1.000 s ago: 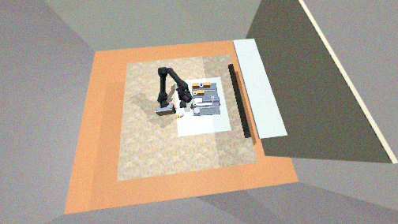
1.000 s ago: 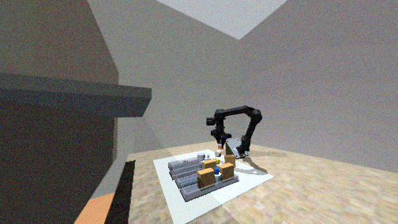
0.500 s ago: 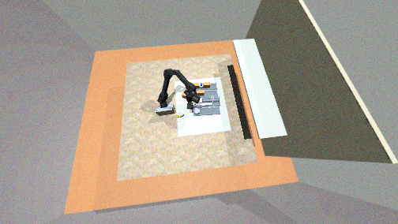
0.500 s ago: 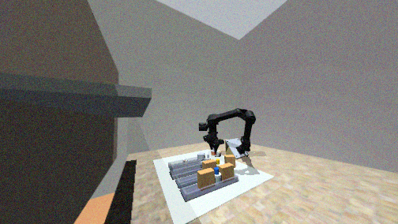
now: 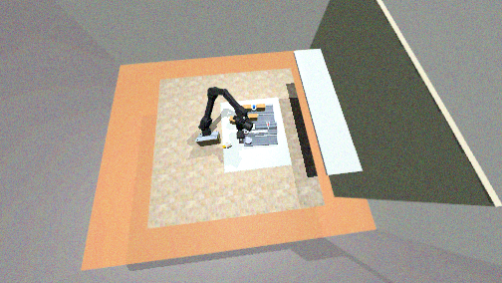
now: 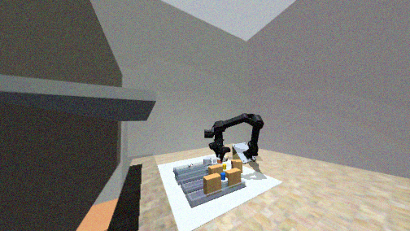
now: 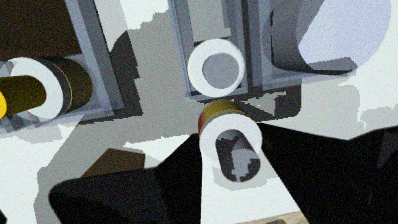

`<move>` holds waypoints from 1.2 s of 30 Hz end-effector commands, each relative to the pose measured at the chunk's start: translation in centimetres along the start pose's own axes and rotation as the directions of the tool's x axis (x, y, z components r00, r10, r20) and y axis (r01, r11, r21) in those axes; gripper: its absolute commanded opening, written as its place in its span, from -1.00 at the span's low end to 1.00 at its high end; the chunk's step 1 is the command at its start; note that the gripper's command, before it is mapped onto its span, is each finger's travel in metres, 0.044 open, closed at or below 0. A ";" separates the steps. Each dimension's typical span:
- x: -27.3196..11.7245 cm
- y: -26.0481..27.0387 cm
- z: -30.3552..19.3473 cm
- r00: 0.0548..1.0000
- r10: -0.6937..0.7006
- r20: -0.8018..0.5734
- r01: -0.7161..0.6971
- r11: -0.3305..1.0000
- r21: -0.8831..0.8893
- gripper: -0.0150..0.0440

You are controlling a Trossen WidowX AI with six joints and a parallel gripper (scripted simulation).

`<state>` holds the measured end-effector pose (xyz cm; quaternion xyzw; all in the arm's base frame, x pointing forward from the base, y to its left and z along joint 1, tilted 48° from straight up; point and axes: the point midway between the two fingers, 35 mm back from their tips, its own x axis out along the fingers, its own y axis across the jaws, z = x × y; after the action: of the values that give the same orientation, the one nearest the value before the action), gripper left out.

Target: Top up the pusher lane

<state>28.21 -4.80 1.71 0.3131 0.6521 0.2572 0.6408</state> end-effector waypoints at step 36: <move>0.2 0.0 1.6 1.000 0.005 0.001 -0.005 1.000 0.006 -0.49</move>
<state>29.03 -4.52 1.35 0.3186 0.6588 0.2568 0.6313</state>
